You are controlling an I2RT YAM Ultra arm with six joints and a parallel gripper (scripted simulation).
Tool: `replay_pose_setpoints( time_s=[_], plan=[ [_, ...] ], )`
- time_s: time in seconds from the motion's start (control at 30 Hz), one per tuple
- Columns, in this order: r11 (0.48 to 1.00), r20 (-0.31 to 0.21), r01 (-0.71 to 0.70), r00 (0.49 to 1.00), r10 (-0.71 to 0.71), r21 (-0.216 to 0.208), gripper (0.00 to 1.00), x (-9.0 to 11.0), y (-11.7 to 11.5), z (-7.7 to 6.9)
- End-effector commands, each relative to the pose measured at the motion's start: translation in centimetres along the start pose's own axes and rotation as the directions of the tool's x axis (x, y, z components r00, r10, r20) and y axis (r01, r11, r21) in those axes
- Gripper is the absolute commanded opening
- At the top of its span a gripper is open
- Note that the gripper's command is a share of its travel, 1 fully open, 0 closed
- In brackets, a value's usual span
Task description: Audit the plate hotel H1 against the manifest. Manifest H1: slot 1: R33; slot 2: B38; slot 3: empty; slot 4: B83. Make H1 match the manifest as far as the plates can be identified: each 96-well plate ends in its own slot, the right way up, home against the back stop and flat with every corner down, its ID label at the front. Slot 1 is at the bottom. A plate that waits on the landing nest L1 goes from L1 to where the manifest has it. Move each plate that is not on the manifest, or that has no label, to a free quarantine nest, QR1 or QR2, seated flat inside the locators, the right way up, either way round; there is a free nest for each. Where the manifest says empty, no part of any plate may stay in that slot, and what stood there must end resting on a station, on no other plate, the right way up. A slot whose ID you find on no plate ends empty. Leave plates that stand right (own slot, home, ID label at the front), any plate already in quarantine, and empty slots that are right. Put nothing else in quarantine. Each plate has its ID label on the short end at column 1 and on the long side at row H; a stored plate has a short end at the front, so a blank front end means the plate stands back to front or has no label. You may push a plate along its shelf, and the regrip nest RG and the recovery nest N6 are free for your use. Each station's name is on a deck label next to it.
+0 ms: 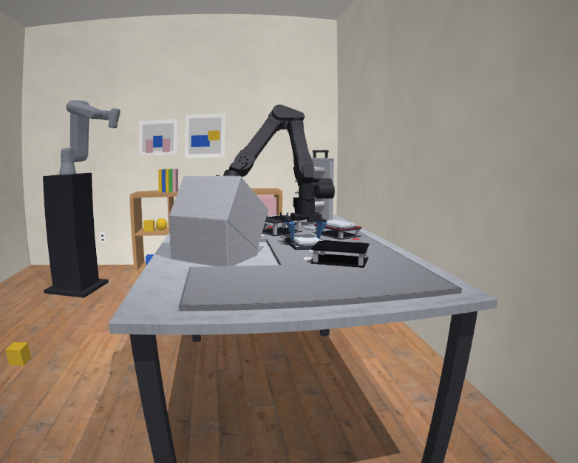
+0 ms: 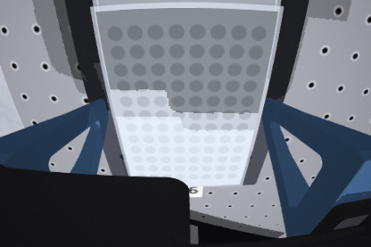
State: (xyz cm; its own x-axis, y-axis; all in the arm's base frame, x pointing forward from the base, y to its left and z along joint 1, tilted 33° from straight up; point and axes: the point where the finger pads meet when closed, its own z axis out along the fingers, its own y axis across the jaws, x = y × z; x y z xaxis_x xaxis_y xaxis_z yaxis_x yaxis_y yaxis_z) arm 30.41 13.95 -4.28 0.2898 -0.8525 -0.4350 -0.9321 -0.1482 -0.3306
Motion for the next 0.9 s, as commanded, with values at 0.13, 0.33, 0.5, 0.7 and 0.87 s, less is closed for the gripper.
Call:
replay_pose_setpoints(
  time_s=[0.13,0.33,0.5,0.7,0.87],
  plan=[
    [1.0,-0.002,-0.005,1.0,0.005,0.014,0.86,0.16,-0.33,0.04],
    [1.0,-0.002,-0.005,1.0,0.005,0.014,0.86,0.16,-0.33,0.04],
    [1.0,-0.002,-0.005,1.0,0.005,0.014,0.86,0.16,-0.33,0.04],
    [1.0,-0.002,-0.005,1.0,0.005,0.014,0.86,0.16,-0.33,0.04],
    [1.0,-0.004,-0.027,1.0,0.027,-0.002,0.86,0.62,0.66,0.3]
  ],
)
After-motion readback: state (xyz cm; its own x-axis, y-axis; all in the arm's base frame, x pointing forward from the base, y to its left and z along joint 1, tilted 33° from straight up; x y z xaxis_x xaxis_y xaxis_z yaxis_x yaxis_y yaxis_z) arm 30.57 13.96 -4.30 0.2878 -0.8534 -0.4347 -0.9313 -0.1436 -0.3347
